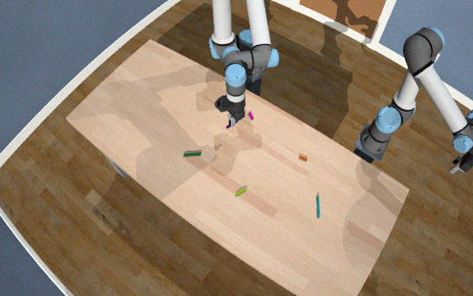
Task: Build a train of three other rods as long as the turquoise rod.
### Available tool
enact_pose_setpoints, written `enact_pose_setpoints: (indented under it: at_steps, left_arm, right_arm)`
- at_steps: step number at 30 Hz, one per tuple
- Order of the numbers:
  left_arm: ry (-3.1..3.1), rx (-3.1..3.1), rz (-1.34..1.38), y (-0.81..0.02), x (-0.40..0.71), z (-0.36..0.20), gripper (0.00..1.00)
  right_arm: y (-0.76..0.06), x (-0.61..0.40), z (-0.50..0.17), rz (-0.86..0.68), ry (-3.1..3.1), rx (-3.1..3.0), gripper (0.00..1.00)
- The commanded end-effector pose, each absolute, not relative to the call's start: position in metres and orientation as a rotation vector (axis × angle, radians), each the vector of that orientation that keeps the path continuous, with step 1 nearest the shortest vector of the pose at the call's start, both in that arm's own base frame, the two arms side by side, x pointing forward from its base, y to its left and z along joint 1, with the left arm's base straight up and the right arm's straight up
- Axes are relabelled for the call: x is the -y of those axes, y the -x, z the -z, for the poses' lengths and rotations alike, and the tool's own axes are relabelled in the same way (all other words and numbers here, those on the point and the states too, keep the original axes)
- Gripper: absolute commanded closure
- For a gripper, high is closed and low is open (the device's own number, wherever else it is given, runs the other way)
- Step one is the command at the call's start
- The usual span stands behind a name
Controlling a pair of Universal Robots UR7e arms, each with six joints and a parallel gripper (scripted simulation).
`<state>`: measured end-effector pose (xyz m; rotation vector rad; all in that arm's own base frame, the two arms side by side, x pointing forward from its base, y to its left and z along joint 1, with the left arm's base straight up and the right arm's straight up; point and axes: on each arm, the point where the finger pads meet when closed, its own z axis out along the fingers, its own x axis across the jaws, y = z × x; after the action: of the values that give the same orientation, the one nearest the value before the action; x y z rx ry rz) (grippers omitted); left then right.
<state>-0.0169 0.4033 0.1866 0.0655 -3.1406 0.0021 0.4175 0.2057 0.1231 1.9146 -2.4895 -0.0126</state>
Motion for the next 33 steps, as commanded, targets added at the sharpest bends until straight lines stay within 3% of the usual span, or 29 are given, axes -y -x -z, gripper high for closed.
enact_pose_setpoints:
  at_steps: [1, 33]
  left_arm:
    - [-0.065, 3.141, 0.0, 0.017, -0.404, -0.187, 0.0]
    - [-0.065, 3.141, 0.0, 0.017, -0.404, -0.187, 0.0]
  right_arm:
    - [-0.41, -0.209, -0.124, 0.0, -1.701, 2.643, 0.76]
    - [-0.359, -0.226, -0.123, 0.002, -0.51, 3.101, 0.76]
